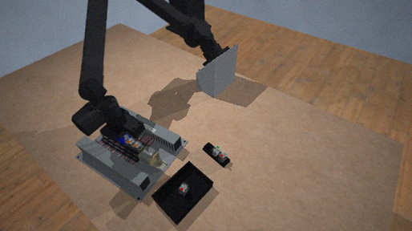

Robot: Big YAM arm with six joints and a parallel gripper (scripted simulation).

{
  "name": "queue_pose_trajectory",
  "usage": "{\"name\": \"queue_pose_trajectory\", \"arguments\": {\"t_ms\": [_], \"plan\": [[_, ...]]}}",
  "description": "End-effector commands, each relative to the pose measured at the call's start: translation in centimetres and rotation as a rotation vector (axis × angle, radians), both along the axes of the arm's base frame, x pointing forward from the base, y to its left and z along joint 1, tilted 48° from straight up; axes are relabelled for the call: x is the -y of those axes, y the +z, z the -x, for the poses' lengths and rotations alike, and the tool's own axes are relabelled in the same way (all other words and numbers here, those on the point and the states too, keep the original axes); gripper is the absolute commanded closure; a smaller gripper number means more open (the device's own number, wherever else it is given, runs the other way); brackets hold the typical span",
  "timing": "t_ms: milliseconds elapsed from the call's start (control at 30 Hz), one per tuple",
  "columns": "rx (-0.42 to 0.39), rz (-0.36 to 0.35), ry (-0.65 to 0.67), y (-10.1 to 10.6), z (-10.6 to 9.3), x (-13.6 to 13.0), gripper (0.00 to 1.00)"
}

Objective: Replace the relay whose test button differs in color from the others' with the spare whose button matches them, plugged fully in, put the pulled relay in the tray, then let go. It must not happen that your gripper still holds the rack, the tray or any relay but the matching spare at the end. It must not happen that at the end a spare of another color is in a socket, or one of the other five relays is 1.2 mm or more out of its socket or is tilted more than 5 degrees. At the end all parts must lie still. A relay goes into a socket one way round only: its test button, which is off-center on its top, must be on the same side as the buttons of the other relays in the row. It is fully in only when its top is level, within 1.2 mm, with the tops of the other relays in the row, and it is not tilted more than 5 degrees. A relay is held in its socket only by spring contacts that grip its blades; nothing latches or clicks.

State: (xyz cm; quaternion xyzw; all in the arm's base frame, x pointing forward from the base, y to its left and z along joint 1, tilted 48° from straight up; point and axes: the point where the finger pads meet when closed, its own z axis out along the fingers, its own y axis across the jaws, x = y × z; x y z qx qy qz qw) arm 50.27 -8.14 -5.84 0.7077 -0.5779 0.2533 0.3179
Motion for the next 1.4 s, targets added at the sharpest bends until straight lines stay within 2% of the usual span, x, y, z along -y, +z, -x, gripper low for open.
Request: {"name": "queue_pose_trajectory", "arguments": {"t_ms": [0, 467, 767, 1367], "plan": [[0.024, 0.0, -0.024, -1.1, -0.8, 1.8, 1.0], [0.026, 0.0, -0.024, -1.1, -0.9, 1.8, 1.0], [0.04, -0.002, -0.027, 0.5, -1.4, 0.0, 1.0], [0.043, -0.001, -0.013, 0.8, -1.7, -0.9, 1.0]]}}
